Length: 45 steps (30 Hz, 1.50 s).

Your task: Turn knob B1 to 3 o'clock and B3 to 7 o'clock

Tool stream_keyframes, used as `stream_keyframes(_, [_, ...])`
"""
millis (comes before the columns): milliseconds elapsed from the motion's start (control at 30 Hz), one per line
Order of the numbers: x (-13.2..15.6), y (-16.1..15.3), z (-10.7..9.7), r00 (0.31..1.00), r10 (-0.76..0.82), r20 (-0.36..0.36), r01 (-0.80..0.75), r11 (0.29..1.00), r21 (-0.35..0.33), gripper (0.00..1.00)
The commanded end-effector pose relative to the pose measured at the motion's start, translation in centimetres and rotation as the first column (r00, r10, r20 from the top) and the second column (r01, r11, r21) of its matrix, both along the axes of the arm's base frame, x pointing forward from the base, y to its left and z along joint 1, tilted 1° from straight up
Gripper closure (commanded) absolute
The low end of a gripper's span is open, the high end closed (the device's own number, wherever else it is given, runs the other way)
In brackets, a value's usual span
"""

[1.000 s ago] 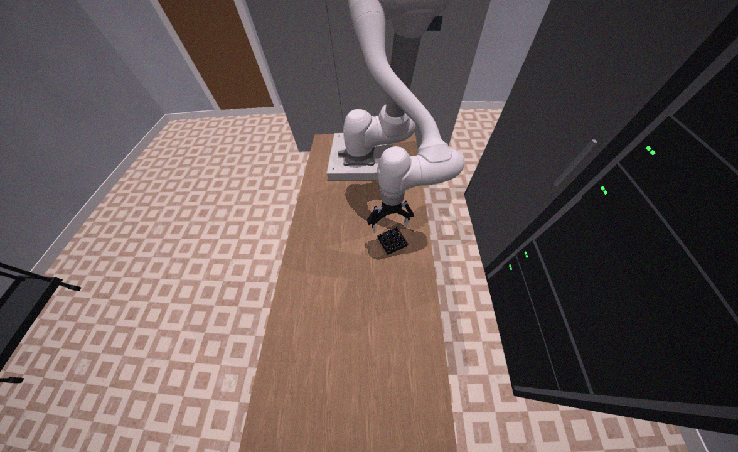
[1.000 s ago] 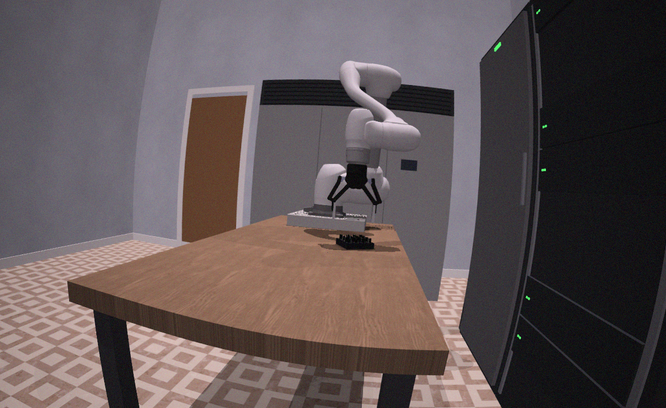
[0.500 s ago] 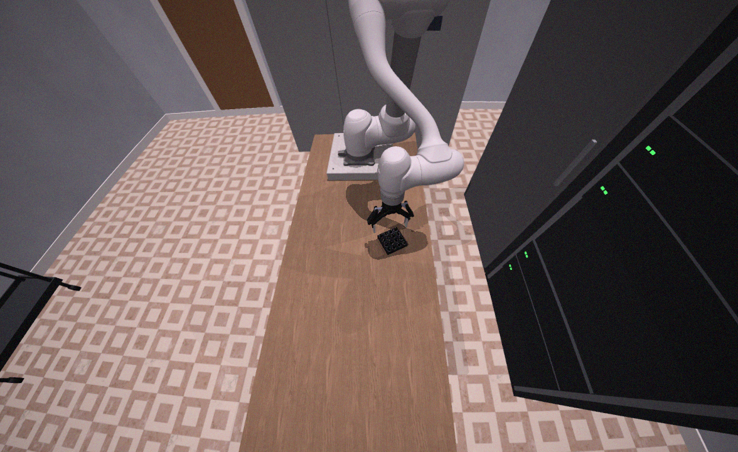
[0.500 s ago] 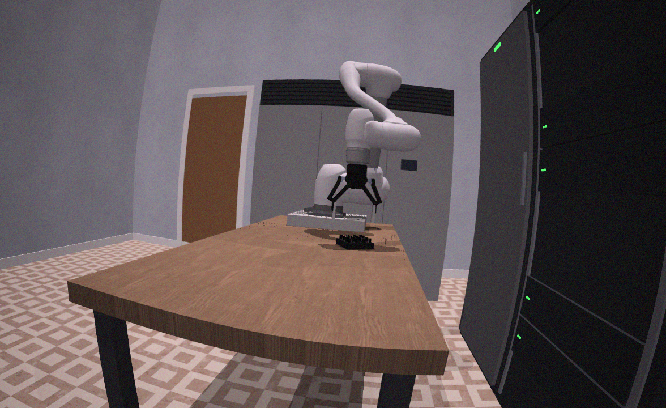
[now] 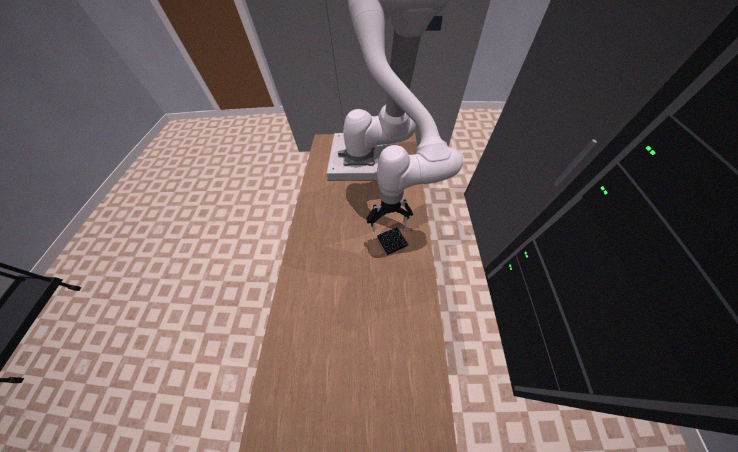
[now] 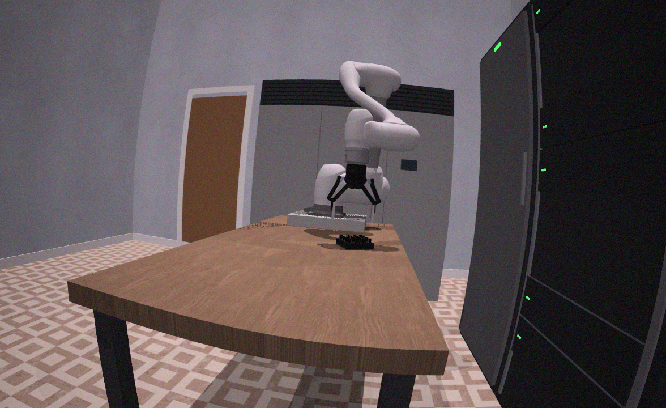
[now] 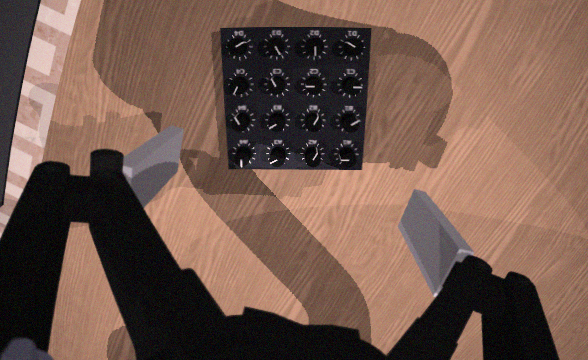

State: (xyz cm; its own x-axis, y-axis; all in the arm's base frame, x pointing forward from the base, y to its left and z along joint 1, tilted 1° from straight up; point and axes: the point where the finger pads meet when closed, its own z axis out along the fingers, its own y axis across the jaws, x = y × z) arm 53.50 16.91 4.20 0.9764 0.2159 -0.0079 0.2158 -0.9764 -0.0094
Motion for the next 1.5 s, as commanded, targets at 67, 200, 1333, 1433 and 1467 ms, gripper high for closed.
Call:
stream_keyframes(67, [-0.7, -0.3, 0.0, 1.000, 0.000, 0.000, 0.000, 1.000, 0.000, 0.00])
stream_keyframes(200, [-1.4, -0.7, 0.0, 1.000, 0.000, 0.000, 0.000, 1.000, 0.000, 0.00])
stream_keyframes(1333, [-4.1, -2.1, 0.0, 1.000, 0.000, 0.000, 0.000, 1.000, 0.000, 0.00])
stream_keyframes(1433, [-4.1, -2.1, 0.0, 1.000, 0.000, 0.000, 0.000, 1.000, 0.000, 0.00])
stream_keyframes(1467, [-4.1, -2.1, 0.0, 1.000, 0.000, 0.000, 0.000, 1.000, 0.000, 0.00])
